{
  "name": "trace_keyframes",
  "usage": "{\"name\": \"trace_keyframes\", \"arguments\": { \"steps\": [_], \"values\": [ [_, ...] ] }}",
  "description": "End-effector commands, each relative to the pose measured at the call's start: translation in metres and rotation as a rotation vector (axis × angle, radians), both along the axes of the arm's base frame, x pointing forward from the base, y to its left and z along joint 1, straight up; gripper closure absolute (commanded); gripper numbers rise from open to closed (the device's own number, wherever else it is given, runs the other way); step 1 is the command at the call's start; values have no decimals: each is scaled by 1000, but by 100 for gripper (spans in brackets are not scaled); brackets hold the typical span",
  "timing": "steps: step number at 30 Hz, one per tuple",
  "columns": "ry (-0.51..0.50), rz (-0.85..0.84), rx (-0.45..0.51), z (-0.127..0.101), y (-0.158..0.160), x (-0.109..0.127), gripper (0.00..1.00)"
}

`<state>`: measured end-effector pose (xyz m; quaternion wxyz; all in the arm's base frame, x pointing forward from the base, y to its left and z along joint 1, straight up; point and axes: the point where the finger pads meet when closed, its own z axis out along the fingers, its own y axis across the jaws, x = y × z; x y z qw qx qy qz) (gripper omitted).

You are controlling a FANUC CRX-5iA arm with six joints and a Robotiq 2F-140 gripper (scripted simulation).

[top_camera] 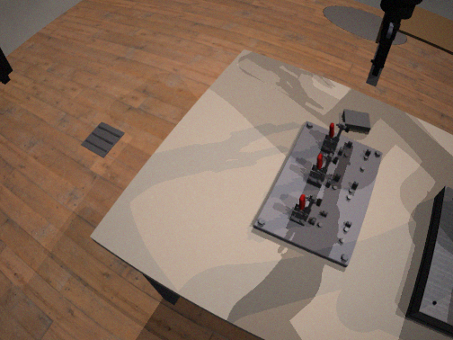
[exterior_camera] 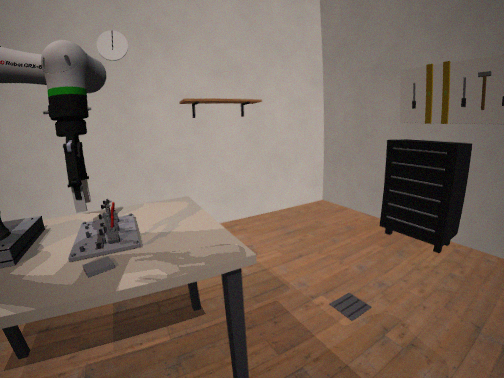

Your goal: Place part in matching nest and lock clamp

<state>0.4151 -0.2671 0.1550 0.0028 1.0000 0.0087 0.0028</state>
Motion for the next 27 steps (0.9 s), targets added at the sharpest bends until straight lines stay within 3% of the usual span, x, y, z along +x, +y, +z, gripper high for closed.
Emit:
{"name": "trace_keyframes", "arguments": {
  "steps": [1,20,27],
  "values": [
    [0,0,0,0,-1,0,42],
    [0,6,0,0,-1,0,42],
    [0,127,-1,0,-1,0,42]
  ]
}}
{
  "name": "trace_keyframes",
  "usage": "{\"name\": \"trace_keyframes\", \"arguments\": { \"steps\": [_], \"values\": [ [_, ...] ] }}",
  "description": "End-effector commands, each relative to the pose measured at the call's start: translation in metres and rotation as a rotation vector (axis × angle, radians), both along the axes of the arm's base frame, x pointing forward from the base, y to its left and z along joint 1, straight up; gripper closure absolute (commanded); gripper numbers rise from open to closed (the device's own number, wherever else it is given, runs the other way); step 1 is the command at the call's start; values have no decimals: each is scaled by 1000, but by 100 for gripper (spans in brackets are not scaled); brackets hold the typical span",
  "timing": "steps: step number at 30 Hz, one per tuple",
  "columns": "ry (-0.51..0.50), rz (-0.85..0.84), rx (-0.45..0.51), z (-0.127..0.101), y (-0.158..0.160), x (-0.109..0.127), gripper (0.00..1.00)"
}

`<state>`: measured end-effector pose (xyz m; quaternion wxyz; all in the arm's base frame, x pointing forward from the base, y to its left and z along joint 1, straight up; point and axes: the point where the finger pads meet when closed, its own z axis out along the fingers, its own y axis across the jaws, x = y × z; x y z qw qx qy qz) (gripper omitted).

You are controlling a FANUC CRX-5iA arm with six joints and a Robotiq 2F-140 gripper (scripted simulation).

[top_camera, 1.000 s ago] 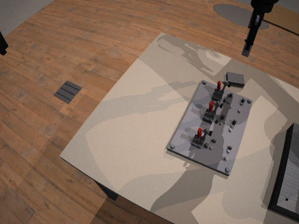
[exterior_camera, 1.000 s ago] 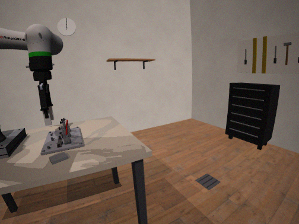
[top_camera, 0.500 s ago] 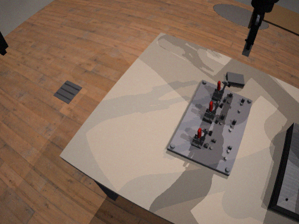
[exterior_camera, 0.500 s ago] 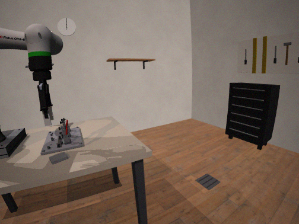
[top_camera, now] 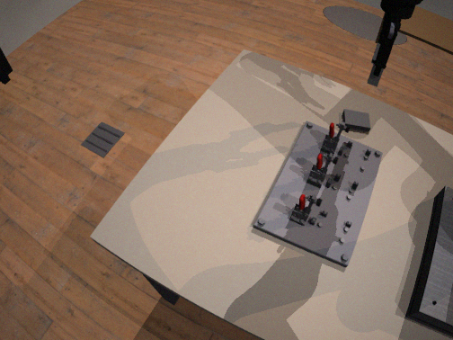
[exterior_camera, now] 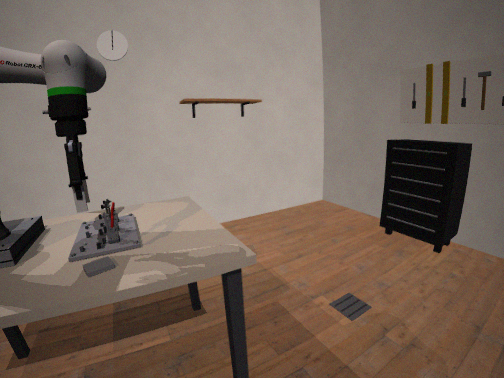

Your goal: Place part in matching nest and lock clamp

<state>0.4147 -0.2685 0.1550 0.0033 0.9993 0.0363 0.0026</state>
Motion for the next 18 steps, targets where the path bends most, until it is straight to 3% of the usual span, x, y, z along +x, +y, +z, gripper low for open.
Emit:
{"name": "trace_keyframes", "arguments": {
  "steps": [1,10,18],
  "values": [
    [0,72,0,0,0,0,42],
    [1,237,-1,0,0,0,42],
    [1,250,-1,0,0,0,42]
  ]
}}
